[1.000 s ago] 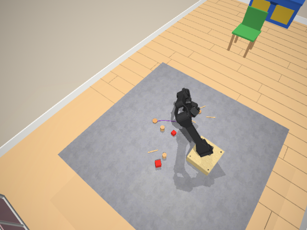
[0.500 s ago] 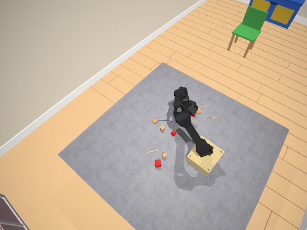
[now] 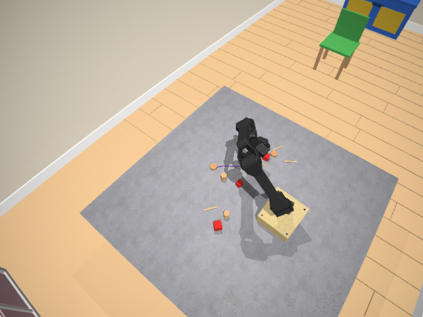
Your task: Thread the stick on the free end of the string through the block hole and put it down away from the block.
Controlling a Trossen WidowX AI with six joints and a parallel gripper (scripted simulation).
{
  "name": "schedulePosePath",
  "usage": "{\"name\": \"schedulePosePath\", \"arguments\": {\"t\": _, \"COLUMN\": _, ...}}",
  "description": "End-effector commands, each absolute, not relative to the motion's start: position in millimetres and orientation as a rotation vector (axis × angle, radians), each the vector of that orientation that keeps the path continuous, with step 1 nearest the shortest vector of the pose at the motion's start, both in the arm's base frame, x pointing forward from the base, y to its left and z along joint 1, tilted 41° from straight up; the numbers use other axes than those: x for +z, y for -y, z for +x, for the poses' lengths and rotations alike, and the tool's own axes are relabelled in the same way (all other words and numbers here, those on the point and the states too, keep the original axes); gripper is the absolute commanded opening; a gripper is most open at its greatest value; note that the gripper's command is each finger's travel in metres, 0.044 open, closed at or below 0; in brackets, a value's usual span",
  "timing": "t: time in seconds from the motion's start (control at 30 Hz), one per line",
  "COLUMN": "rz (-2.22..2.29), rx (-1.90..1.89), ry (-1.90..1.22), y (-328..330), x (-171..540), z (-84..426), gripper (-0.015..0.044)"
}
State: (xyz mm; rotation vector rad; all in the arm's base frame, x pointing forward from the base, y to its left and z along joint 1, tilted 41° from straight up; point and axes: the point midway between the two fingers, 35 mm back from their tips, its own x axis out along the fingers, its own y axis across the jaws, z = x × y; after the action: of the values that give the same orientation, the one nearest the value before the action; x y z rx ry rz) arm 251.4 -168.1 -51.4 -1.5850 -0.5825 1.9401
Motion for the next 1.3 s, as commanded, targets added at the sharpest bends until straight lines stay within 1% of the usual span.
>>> {"name": "schedulePosePath", "arguments": {"t": 0.0, "rz": -1.582, "rx": 1.953, "ry": 0.581, "y": 170, "x": -47, "z": 255, "gripper": 0.0}}
{"name": "schedulePosePath", "arguments": {"t": 0.1, "rz": -1.563, "rx": 1.946, "ry": 0.559, "y": 171, "x": -47, "z": 255, "gripper": 0.0}}
{"name": "schedulePosePath", "arguments": {"t": 0.4, "rz": -1.286, "rx": 1.843, "ry": 0.28, "y": 180, "x": -53, "z": 258, "gripper": 0.0}}
{"name": "schedulePosePath", "arguments": {"t": 0.67, "rz": -1.245, "rx": 1.825, "ry": 0.24, "y": 181, "x": -54, "z": 258, "gripper": 0.0}}
{"name": "schedulePosePath", "arguments": {"t": 0.97, "rz": -0.97, "rx": 1.684, "ry": -0.01, "y": 189, "x": -60, "z": 261, "gripper": 0.0}}
{"name": "schedulePosePath", "arguments": {"t": 1.17, "rz": -0.949, "rx": 1.673, "ry": -0.027, "y": 190, "x": -60, "z": 261, "gripper": 0.0}}
{"name": "schedulePosePath", "arguments": {"t": 1.27, "rz": -0.988, "rx": 1.68, "ry": 0.016, "y": 190, "x": -60, "z": 261, "gripper": 0.0}}
